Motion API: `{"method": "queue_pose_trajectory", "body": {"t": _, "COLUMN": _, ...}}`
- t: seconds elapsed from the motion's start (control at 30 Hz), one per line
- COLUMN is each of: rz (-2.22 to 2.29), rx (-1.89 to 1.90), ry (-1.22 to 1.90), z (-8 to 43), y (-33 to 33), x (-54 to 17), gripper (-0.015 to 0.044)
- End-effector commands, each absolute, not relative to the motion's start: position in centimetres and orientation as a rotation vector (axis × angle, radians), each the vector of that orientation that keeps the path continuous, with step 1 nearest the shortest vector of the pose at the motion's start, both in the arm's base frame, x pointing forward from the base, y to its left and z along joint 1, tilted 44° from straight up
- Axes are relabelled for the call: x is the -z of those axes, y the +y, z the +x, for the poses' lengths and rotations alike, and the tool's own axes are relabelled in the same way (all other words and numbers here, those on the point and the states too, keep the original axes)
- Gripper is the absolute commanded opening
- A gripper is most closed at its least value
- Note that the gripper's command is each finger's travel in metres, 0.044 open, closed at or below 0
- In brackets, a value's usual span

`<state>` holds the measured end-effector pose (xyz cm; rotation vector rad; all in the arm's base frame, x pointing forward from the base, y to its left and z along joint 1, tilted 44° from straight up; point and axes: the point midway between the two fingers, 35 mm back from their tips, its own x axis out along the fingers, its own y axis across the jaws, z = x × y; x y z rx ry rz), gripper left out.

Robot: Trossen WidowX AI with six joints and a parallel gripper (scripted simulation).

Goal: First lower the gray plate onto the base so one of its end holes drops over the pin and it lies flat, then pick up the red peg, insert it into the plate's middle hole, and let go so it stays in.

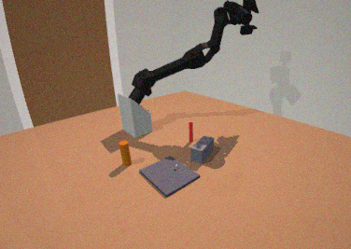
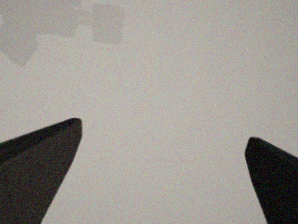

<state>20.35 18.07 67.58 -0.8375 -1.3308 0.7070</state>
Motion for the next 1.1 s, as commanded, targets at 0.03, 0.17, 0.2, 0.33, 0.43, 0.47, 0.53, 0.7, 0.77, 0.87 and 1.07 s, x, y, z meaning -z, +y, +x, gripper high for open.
{"method": "queue_pose_trajectory", "body": {"t": 0.03, "rz": -0.837, "rx": -0.705, "ry": -1.334, "z": 20.2, "y": 18.1, "x": -67.6, "gripper": 0.044}}
{"method": "queue_pose_trajectory", "body": {"t": 0.17, "rz": -0.828, "rx": -0.663, "ry": -1.423, "z": 17.7, "y": 18.2, "x": -68.7, "gripper": 0.044}}
{"method": "queue_pose_trajectory", "body": {"t": 0.2, "rz": -0.822, "rx": -0.642, "ry": -1.463, "z": 16.5, "y": 18.1, "x": -69.2, "gripper": 0.044}}
{"method": "queue_pose_trajectory", "body": {"t": 0.33, "rz": -0.775, "rx": -0.541, "ry": -1.63, "z": 11.2, "y": 17.3, "x": -71.0, "gripper": 0.044}}
{"method": "queue_pose_trajectory", "body": {"t": 0.43, "rz": -0.721, "rx": -0.455, "ry": -1.745, "z": 7.4, "y": 16.0, "x": -72.2, "gripper": 0.044}}
{"method": "queue_pose_trajectory", "body": {"t": 0.47, "rz": -0.7, "rx": -0.424, "ry": -1.781, "z": 6.1, "y": 15.5, "x": -72.5, "gripper": 0.044}}
{"method": "queue_pose_trajectory", "body": {"t": 0.53, "rz": -0.653, "rx": -0.359, "ry": -1.851, "z": 3.6, "y": 14.1, "x": -73.1, "gripper": 0.044}}
{"method": "queue_pose_trajectory", "body": {"t": 0.7, "rz": -0.505, "rx": -0.181, "ry": -2.002, "z": -2.3, "y": 9.6, "x": -74.2, "gripper": 0.044}}
{"method": "queue_pose_trajectory", "body": {"t": 0.77, "rz": -0.432, "rx": -0.104, "ry": -2.051, "z": -4.5, "y": 7.3, "x": -74.4, "gripper": 0.044}}
{"method": "queue_pose_trajectory", "body": {"t": 0.87, "rz": -0.314, "rx": 0.014, "ry": -2.107, "z": -7.2, "y": 3.5, "x": -74.5, "gripper": 0.044}}
{"method": "queue_pose_trajectory", "body": {"t": 1.07, "rz": -0.091, "rx": 0.214, "ry": -2.148, "z": -10.5, "y": -3.6, "x": -73.7, "gripper": 0.044}}
